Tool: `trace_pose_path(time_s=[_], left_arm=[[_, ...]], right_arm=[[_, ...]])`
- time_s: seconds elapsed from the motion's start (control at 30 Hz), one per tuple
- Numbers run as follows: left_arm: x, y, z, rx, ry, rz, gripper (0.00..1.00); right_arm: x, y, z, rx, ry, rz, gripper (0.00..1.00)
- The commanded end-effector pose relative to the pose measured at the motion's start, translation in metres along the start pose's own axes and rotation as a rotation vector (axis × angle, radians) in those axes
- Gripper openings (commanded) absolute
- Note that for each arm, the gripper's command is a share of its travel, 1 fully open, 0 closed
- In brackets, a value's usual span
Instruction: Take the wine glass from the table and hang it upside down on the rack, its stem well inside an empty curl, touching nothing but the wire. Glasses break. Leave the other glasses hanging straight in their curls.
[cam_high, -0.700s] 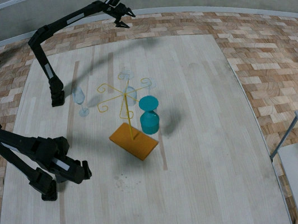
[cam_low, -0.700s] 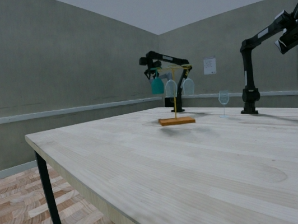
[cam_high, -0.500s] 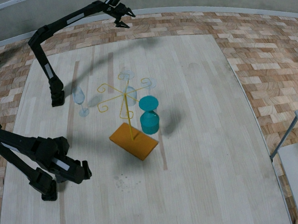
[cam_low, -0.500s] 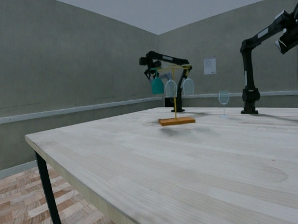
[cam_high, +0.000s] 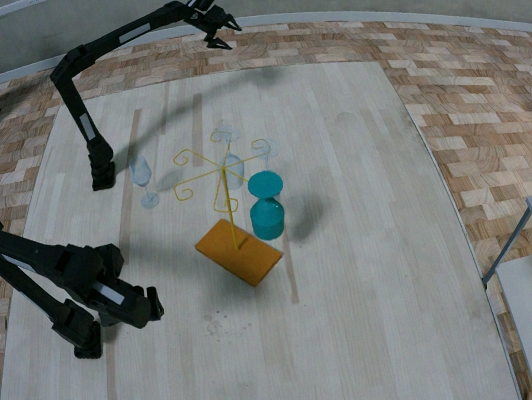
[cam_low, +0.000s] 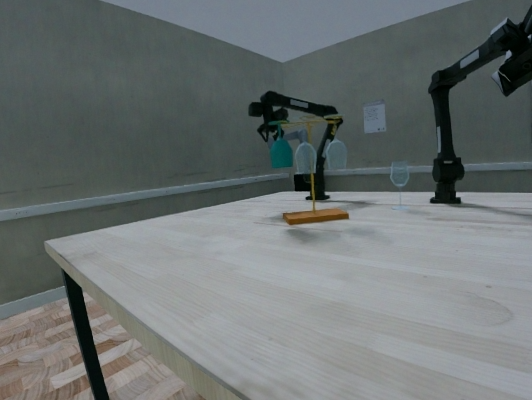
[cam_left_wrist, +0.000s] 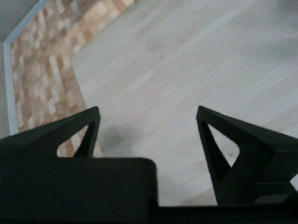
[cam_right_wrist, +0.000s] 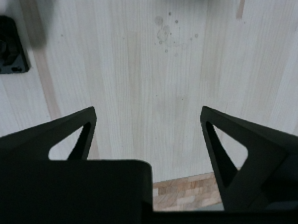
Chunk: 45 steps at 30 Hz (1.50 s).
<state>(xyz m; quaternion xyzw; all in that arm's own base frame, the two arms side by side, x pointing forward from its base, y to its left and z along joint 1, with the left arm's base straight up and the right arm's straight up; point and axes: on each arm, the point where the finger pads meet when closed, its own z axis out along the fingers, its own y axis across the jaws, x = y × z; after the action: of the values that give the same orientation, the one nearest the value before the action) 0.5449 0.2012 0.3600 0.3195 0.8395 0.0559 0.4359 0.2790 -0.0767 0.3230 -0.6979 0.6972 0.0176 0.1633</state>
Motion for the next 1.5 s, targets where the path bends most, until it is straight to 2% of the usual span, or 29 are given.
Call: trace_pose_path(time_s=[0.0,0.17,0.33,0.43,0.9,1.0,1.47], left_arm=[[-0.005,-0.02,-0.006,0.016,0.013,-0.1,0.91],[0.001,-0.063,-0.017,0.021,0.125,-0.358,0.91],[0.008,-0.101,-0.028,0.016,0.234,-0.541,0.91],[0.008,-0.106,-0.03,0.014,0.248,-0.576,0.91],[0.025,-0.202,-0.057,0.002,0.519,-1.04,0.91],[0.023,-0.205,-0.06,-0.004,0.527,-1.076,0.91],[0.043,-0.307,-0.085,-0.005,0.81,-1.557,0.91]], right_arm=[[-0.01,0.004,0.002,0.022,0.0,0.086,1.0],[-0.039,0.014,0.009,0.063,-0.006,0.275,1.0],[-0.063,0.024,0.015,0.098,-0.013,0.376,1.0],[-0.066,0.025,0.015,0.103,-0.015,0.4,1.0],[-0.117,0.044,0.026,0.176,-0.036,0.612,1.0],[-0.12,0.045,0.026,0.18,-0.039,0.633,1.0],[-0.162,0.061,0.035,0.231,-0.057,0.819,1.0]])
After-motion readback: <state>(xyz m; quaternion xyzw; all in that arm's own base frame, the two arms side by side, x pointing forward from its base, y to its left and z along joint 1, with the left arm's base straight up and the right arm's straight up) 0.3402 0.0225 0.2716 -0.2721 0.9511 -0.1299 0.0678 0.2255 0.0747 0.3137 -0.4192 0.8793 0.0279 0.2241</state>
